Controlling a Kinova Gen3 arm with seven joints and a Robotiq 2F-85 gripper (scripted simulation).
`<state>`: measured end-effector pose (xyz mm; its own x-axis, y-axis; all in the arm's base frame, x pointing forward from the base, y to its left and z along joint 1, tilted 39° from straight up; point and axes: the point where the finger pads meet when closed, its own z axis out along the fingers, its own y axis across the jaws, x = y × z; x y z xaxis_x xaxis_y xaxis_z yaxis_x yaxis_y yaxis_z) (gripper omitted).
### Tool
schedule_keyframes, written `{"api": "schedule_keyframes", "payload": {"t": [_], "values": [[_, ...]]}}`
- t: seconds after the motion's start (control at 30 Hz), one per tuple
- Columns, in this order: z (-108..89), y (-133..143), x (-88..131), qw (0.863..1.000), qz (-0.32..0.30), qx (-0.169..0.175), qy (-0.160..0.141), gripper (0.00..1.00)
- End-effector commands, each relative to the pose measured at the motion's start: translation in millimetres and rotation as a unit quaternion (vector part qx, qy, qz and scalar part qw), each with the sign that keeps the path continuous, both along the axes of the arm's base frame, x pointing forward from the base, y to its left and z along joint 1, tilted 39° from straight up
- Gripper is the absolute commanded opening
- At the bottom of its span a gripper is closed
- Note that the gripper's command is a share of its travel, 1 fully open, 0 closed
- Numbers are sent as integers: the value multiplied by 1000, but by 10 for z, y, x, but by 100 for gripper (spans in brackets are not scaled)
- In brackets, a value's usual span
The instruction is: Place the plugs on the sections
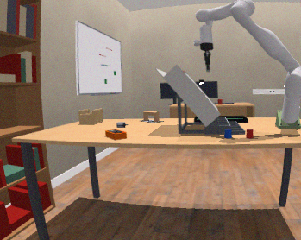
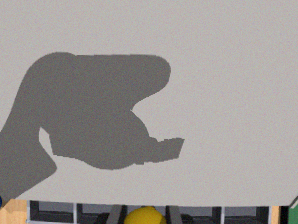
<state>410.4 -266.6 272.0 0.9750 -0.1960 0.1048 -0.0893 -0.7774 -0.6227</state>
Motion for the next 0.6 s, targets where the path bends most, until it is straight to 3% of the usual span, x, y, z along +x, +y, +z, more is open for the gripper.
{"api": "schedule_keyframes", "payload": {"t": [0.0,0.03,0.33,0.37,0.47,0.57], "values": [[635,254,161,1000,-2,1,3,0],[774,312,197,1000,-2,1,3,0],[784,316,200,1000,-2,1,3,0],[854,178,880,1000,-1,-1,2,0],[857,168,930,1000,-1,-1,2,0],[874,136,1117,1000,-1,-1,2,0]]}}
